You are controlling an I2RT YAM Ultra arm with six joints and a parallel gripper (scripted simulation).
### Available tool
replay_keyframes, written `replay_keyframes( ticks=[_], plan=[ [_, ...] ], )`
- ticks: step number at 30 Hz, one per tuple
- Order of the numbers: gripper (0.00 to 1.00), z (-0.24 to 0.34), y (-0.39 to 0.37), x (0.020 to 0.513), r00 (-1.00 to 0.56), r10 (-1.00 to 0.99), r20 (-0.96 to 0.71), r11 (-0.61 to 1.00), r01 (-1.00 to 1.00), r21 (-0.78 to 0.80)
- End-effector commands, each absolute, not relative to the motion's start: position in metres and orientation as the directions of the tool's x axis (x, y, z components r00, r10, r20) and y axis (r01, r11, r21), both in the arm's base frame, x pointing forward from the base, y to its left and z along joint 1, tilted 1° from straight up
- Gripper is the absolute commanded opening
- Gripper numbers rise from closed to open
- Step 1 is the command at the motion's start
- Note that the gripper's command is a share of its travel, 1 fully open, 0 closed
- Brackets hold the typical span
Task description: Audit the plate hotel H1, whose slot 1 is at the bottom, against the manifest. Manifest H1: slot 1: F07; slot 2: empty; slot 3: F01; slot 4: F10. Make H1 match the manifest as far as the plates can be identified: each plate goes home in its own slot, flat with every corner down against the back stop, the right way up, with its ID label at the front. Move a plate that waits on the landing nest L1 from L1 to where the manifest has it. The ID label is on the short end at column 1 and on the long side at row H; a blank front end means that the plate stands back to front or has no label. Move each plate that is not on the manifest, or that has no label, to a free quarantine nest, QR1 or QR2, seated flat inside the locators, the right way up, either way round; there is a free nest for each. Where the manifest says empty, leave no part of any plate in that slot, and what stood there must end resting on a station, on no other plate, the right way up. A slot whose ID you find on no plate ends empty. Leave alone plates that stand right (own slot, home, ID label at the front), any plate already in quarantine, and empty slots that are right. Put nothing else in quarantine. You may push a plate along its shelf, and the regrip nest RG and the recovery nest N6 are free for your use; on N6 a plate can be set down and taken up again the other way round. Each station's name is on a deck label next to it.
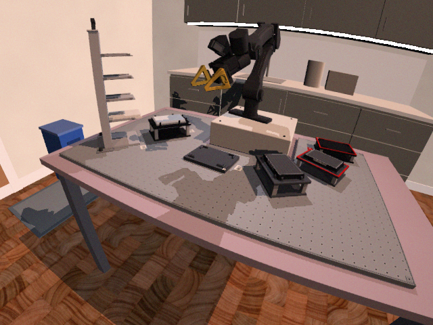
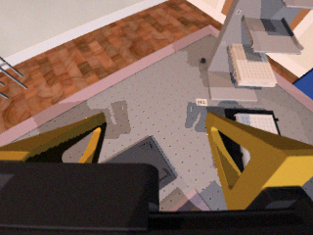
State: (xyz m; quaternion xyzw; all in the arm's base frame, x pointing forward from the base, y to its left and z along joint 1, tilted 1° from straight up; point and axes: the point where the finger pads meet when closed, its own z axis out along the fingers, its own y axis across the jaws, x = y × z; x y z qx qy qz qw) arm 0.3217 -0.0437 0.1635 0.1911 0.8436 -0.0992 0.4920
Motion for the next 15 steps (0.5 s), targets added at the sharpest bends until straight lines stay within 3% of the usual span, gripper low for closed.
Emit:
replay_keyframes(
  ticks=[1,15],
  plan=[
    [1.0,0.165,-0.049,0.317,-0.43,0.246,-0.869,0.884,0.467,0.019],
    [1.0,0.165,-0.003,0.309,-0.43,0.248,-0.868,0.884,0.467,0.021]
  ],
)
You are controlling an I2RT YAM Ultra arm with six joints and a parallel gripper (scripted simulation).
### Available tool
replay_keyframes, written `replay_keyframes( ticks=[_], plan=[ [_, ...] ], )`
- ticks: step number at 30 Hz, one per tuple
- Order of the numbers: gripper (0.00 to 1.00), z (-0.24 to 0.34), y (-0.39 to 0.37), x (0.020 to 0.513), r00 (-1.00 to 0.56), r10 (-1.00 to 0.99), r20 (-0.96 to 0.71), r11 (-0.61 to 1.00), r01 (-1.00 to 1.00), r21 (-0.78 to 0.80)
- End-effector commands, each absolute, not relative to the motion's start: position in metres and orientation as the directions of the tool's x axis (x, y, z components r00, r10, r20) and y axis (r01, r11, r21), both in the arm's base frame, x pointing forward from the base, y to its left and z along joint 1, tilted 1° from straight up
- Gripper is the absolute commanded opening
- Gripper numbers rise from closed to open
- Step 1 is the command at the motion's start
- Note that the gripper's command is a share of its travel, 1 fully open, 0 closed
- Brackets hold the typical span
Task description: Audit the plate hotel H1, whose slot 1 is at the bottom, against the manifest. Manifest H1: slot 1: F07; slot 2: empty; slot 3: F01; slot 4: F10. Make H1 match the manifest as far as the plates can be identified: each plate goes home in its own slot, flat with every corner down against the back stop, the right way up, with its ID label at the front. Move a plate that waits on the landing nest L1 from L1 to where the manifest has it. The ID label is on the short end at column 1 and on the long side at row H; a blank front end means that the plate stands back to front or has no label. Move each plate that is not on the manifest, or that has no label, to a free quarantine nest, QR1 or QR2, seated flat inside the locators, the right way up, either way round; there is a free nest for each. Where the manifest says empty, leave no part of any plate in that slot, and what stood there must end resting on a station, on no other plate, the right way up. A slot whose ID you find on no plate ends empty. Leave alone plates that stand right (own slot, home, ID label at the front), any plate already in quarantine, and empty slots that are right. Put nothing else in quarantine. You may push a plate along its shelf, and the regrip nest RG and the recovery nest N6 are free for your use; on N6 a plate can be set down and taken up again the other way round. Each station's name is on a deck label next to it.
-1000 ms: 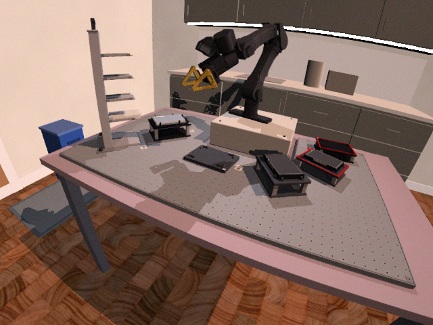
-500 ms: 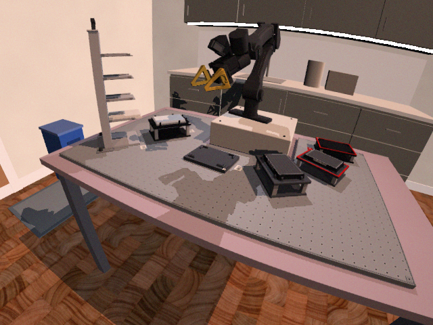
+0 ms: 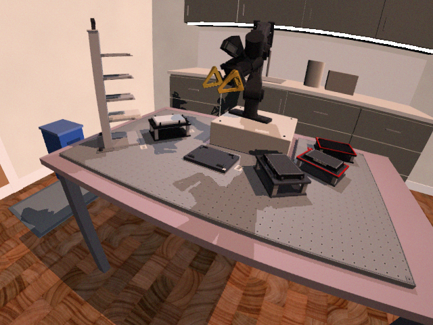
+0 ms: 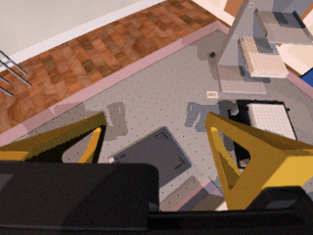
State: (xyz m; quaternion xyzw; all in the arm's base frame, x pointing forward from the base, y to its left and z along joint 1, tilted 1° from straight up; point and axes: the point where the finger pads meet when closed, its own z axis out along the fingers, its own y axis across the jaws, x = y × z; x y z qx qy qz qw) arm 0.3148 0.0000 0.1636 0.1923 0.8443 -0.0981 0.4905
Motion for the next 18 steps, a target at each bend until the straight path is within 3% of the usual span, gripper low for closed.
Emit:
replay_keyframes(
  ticks=[1,18],
  plan=[
    [1.0,0.165,0.0,0.308,-0.431,0.248,-0.868,0.884,0.467,0.021],
    [1.0,0.166,0.049,0.297,-0.432,0.25,-0.867,0.884,0.467,0.022]
  ],
)
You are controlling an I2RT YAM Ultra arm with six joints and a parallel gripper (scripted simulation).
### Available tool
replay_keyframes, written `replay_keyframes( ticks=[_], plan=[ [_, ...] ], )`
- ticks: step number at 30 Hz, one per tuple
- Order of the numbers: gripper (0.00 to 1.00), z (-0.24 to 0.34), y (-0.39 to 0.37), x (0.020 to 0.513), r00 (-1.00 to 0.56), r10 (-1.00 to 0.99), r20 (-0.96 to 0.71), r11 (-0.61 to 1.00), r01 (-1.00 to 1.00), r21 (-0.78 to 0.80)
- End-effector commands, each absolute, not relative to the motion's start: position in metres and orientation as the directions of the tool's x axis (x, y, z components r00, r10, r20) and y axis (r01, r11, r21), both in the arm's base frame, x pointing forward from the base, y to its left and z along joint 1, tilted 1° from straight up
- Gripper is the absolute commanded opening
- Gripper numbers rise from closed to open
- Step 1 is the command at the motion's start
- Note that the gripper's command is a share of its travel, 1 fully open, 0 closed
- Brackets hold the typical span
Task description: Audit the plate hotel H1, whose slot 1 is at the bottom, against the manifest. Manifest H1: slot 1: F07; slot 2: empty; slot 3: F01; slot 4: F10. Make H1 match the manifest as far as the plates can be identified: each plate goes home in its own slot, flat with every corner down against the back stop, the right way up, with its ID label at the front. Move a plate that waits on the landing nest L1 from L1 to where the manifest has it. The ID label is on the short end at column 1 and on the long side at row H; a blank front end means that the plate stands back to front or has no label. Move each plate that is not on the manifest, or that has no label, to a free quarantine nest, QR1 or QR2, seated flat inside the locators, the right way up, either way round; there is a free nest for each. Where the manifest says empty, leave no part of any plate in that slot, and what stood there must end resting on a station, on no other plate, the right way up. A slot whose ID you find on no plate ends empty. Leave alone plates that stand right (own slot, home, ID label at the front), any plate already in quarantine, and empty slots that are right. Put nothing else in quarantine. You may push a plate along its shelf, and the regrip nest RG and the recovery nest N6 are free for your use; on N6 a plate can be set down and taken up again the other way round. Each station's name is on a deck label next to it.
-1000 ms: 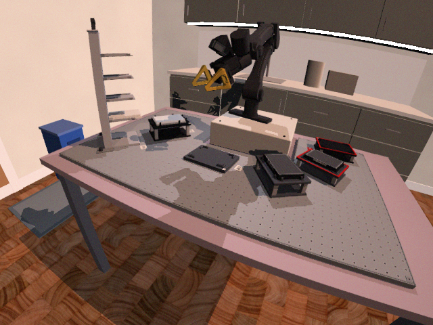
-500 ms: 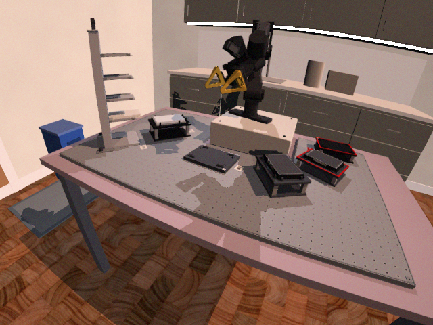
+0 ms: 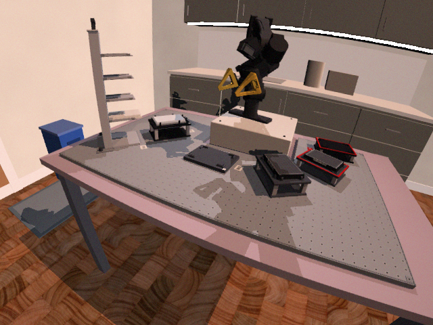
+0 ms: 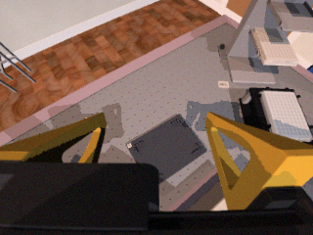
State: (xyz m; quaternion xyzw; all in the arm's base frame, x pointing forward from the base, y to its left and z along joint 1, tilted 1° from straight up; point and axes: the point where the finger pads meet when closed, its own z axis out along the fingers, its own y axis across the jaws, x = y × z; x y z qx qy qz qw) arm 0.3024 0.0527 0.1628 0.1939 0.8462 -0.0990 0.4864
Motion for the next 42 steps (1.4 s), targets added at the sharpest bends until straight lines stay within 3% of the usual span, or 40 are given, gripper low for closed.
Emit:
replay_keyframes(
  ticks=[1,42],
  plan=[
    [1.0,0.166,0.049,0.297,-0.432,0.25,-0.867,0.884,0.467,0.022],
    [1.0,0.146,0.054,0.296,-0.432,0.25,-0.867,0.884,0.467,0.022]
  ],
)
